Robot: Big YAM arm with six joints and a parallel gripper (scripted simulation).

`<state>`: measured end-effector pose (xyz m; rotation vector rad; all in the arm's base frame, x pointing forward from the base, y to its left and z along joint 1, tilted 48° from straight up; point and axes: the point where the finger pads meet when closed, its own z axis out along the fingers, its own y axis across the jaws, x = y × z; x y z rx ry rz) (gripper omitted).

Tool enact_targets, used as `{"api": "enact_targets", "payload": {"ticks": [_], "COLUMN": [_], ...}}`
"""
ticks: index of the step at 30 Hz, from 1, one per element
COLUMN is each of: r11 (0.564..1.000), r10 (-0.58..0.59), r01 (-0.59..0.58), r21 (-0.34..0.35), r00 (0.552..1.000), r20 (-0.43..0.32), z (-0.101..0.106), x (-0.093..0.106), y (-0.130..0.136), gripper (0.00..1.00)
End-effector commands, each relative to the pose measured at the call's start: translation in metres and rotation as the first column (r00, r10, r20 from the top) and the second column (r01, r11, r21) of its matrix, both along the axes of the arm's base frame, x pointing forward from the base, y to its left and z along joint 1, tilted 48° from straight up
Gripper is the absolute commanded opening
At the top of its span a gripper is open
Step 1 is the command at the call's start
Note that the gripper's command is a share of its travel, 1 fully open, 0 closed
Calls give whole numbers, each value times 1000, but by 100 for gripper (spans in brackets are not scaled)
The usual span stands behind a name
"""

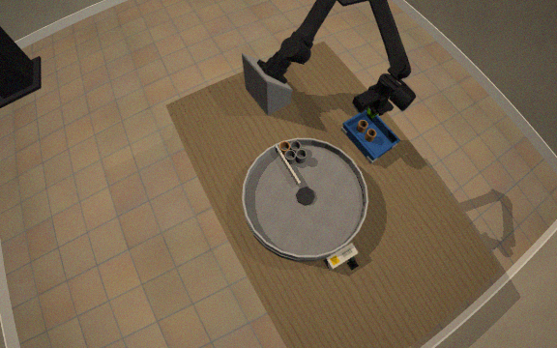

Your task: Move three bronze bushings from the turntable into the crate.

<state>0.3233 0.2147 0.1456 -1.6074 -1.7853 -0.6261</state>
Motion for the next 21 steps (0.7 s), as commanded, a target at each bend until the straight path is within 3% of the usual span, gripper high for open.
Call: {"api": "enact_targets", "payload": {"ticks": [1, 21], "r11": [1000, 1000], "r10": [19, 15], "r01": [-20, -15], "r21": [12, 11], "r00": [999, 999], "r20": [39, 34], "z": [12, 12], "x": [4, 4], "y": [3, 3], "gripper": [16, 16]}}
